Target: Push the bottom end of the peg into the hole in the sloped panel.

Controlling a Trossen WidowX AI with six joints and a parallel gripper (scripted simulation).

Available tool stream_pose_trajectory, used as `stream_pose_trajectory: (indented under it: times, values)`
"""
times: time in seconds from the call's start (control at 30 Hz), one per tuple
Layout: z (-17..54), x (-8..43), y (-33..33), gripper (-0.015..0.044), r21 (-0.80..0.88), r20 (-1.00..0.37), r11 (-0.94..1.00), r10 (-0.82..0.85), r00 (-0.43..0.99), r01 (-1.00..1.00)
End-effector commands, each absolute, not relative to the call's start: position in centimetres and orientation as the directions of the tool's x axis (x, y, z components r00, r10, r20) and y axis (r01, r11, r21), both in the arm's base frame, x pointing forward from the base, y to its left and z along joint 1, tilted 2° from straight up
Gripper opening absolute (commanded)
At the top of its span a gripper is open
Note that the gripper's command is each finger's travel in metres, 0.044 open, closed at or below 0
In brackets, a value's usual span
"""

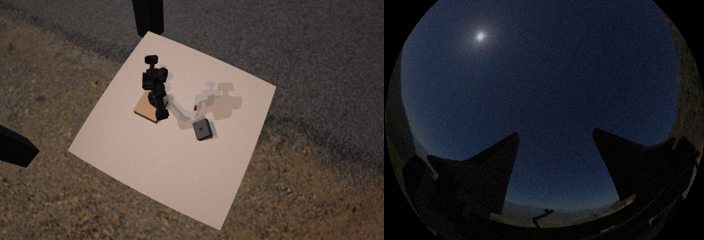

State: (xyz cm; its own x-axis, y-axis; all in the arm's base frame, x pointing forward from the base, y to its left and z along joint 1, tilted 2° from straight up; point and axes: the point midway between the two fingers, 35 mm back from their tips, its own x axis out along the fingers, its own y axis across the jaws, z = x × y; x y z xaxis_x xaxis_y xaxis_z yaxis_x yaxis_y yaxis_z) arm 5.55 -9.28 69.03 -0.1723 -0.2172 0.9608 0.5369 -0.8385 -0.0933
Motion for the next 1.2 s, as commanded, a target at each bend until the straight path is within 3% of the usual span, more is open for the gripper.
stream_pose_trajectory:
  times: [0.0, 0.57, 1.17]
  values:
    - [69.0, 5.4, -9.2, 0.0426, -0.091, 0.961, -0.841, -0.215, -0.175, 0.533]
    - [68.9, -3.5, -1.6, 0.044, 0.119, 0.922, -0.984, 0.061, -0.383, 0.131]
    - [66.0, -8.8, 9.0, 0.044, 0.263, 0.795, -0.914, 0.387, -0.467, -0.31]
